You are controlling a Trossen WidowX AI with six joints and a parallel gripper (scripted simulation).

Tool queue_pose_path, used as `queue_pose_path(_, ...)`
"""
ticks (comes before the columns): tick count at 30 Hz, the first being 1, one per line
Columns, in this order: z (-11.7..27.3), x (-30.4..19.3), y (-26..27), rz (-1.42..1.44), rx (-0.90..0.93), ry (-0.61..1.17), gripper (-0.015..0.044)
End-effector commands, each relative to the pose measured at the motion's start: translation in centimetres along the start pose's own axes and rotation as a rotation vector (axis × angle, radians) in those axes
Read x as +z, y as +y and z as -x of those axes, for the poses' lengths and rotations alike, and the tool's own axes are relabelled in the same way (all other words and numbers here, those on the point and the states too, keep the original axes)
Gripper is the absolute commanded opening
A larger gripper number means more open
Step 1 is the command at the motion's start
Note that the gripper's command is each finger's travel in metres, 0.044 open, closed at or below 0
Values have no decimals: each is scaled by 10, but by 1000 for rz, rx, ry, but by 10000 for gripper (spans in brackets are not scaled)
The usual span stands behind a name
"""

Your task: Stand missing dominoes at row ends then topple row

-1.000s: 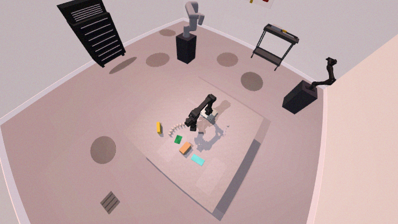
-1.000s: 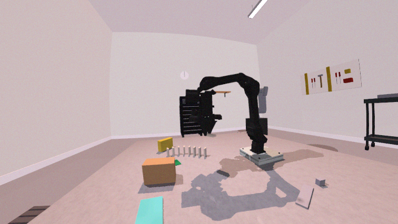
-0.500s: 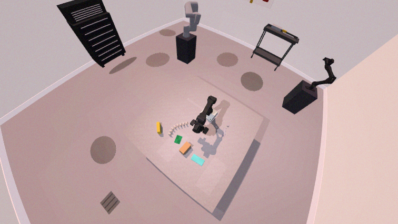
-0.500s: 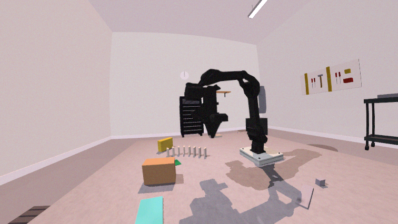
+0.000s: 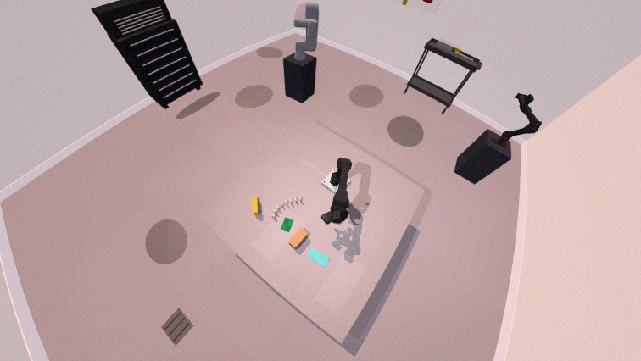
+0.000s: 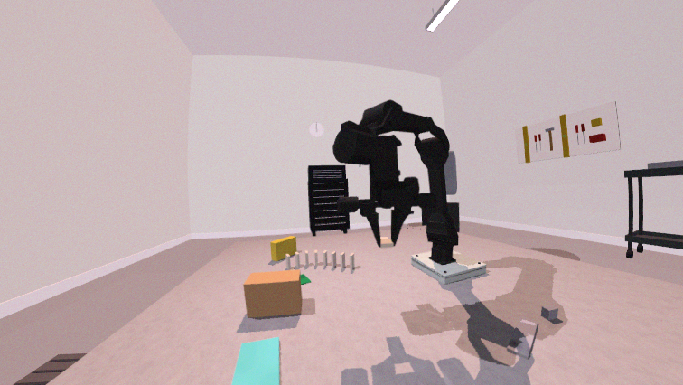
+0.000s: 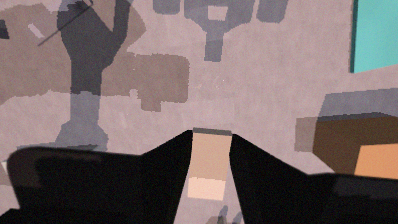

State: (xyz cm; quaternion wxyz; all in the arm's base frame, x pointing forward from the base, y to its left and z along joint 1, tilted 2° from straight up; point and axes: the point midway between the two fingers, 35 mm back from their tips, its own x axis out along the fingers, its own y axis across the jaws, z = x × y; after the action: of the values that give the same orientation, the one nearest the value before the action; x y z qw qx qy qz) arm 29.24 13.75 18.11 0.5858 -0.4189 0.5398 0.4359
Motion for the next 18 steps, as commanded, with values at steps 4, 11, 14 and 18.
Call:
queue_pose_path(4,0,6,3,117,-1,6,107)
queue_pose_path(11,-17,11,1,101,68,-126,107)
queue_pose_path(14,-25,13,0,94,100,-201,107)
queue_pose_path(18,-35,15,-2,80,138,-299,107)
